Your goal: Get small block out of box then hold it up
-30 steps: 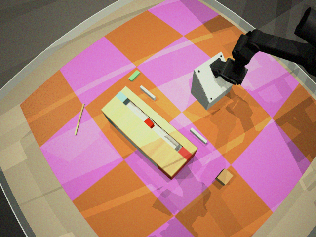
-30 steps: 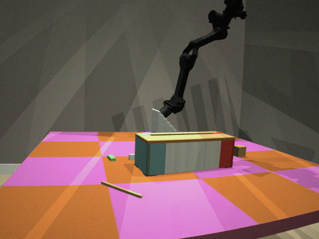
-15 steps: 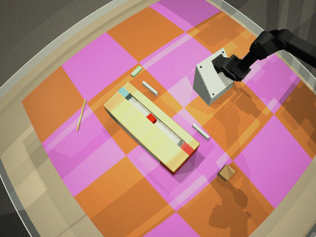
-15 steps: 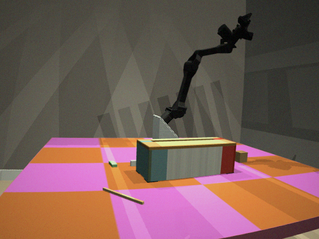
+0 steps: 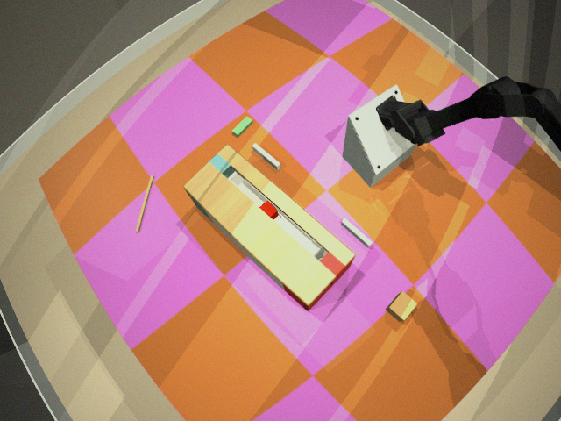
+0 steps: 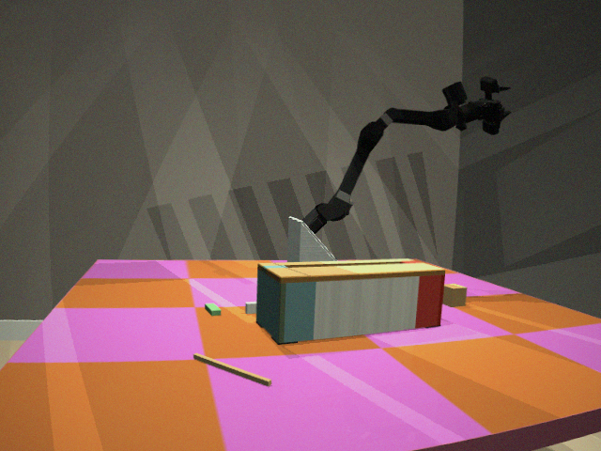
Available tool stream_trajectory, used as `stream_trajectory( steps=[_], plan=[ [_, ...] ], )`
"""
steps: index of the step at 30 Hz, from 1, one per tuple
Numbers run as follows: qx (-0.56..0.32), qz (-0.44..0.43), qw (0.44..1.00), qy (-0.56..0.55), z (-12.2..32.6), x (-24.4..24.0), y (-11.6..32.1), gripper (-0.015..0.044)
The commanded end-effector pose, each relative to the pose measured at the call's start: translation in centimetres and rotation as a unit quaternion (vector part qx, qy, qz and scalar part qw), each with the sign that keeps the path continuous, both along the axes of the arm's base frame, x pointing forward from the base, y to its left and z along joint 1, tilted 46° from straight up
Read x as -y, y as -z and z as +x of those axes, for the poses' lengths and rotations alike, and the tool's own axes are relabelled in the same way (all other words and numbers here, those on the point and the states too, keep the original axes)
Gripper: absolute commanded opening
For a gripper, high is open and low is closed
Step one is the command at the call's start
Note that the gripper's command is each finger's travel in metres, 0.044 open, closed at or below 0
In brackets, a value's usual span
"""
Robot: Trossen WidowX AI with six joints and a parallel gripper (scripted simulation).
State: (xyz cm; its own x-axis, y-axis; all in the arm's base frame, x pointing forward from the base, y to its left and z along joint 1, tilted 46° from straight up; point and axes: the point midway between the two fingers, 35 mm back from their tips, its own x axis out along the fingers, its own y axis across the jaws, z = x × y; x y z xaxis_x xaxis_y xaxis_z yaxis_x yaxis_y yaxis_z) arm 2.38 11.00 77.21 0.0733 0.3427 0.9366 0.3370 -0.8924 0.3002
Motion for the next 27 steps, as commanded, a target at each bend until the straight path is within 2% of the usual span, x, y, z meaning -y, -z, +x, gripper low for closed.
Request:
stream_trajectory(
  steps=[1, 8, 14, 20, 27],
  plan=[
    [0.012, -0.095, 0.992, 0.080, 2.7, -6.6, 2.3, 0.0400],
    [0.024, -0.244, 0.950, 0.194, 9.2, -14.7, 7.4, 0.0400],
    [0.025, -0.366, 0.893, 0.262, 16.1, -19.2, 13.3, 0.0400],
    [0.015, -0.480, 0.822, 0.306, 23.5, -21.2, 20.2, 0.0400],
    [-0.008, -0.598, 0.733, 0.324, 31.6, -20.5, 29.0, 0.0400]
  ],
)
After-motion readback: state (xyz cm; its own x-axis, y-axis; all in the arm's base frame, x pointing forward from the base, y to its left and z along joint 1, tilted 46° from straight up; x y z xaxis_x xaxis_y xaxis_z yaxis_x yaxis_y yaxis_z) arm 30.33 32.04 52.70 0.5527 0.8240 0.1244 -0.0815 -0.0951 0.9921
